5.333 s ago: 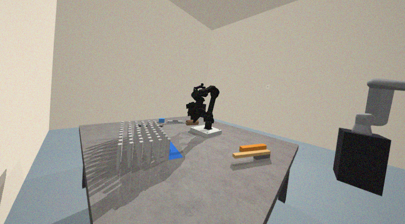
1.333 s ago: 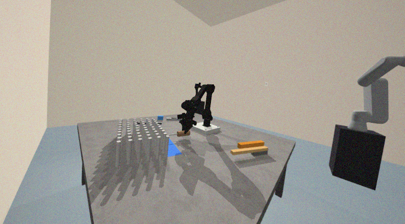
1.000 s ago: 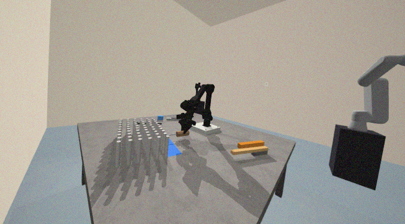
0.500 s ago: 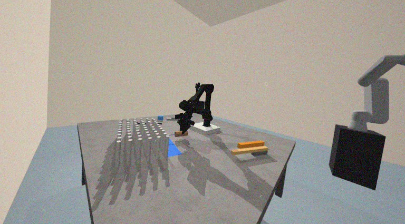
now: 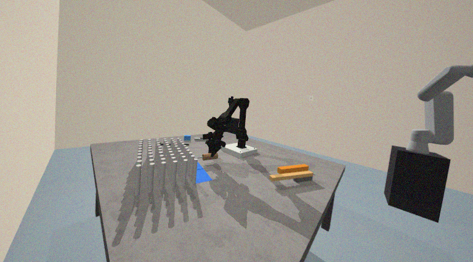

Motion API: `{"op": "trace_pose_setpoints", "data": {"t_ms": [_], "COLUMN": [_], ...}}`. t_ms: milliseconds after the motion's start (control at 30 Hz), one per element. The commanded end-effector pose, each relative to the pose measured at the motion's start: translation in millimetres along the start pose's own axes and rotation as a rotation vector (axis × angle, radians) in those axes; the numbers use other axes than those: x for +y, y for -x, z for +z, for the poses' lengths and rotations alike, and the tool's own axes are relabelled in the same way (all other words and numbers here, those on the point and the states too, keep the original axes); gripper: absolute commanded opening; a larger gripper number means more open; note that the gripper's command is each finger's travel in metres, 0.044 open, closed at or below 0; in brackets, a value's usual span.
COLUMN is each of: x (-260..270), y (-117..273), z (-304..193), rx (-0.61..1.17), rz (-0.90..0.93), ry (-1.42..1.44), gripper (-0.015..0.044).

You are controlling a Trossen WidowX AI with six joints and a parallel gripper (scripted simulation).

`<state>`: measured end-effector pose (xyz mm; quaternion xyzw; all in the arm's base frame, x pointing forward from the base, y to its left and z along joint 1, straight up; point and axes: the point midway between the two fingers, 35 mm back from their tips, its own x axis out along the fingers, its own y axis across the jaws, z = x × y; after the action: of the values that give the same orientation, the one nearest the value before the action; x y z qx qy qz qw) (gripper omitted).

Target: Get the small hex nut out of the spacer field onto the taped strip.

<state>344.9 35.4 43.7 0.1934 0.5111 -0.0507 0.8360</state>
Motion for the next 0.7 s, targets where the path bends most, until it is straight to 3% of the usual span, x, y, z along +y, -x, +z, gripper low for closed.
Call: {"op": "trace_pose_setpoints", "data": {"t_ms": [0,667], "x": [2,2], "y": [-1,-6], "z": [6,18], "rx": [-0.007,-0.008], "rz": [0.008,0.008], "ry": [0.005,0.005], "gripper": [0.0000,0.0000]}}
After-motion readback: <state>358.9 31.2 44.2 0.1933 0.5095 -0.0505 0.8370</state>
